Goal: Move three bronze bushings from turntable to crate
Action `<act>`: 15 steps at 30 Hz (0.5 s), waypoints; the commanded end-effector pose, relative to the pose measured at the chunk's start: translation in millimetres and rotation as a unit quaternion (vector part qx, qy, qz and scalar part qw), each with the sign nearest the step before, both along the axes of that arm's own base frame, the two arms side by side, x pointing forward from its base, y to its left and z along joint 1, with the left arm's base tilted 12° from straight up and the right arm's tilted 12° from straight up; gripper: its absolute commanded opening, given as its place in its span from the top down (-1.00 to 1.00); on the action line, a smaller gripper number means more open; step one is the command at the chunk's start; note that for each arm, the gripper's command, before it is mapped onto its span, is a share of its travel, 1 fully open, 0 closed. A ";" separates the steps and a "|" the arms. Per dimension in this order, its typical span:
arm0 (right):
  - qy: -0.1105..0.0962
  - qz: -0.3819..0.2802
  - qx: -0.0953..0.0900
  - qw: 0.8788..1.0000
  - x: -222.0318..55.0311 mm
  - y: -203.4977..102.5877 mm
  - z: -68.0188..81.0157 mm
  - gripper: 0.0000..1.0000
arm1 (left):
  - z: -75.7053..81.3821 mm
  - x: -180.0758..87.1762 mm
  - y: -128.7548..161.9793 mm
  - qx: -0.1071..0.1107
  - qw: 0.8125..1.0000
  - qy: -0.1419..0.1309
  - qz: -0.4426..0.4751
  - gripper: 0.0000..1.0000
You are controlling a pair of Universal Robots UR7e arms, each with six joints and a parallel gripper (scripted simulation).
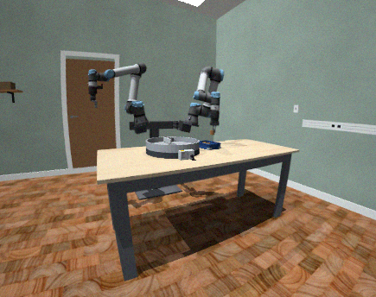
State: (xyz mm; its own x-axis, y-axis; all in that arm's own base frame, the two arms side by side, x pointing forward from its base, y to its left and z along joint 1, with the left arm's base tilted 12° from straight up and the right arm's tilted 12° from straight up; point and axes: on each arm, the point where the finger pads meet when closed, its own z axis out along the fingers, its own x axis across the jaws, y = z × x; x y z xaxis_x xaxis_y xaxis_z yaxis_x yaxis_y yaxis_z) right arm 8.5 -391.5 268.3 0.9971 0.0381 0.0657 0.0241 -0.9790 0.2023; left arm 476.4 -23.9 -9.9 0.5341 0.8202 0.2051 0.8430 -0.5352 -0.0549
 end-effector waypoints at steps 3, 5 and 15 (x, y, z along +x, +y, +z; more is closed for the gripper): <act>0.000 0.000 0.000 1.000 -0.9 0.8 -0.3 -1.00 | 1.0 1.6 -0.3 -0.001 1.000 -0.001 0.000 1.00; 0.000 0.000 0.000 1.000 -0.9 0.8 -0.3 -1.00 | 1.0 1.6 -0.3 -0.001 1.000 -0.001 0.000 1.00; 0.000 0.000 0.000 1.000 -0.9 0.8 -0.3 -1.00 | -6.9 0.1 2.8 0.001 1.000 0.001 0.001 1.00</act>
State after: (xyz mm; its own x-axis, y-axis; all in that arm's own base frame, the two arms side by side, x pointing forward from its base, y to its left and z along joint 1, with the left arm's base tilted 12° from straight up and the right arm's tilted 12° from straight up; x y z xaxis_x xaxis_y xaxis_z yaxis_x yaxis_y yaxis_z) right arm 8.5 -391.5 268.3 0.9971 0.0381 0.0657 0.0241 -0.9790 0.2023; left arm 476.9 -23.8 -10.8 0.5341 0.8201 0.2051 0.8429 -0.5354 -0.0542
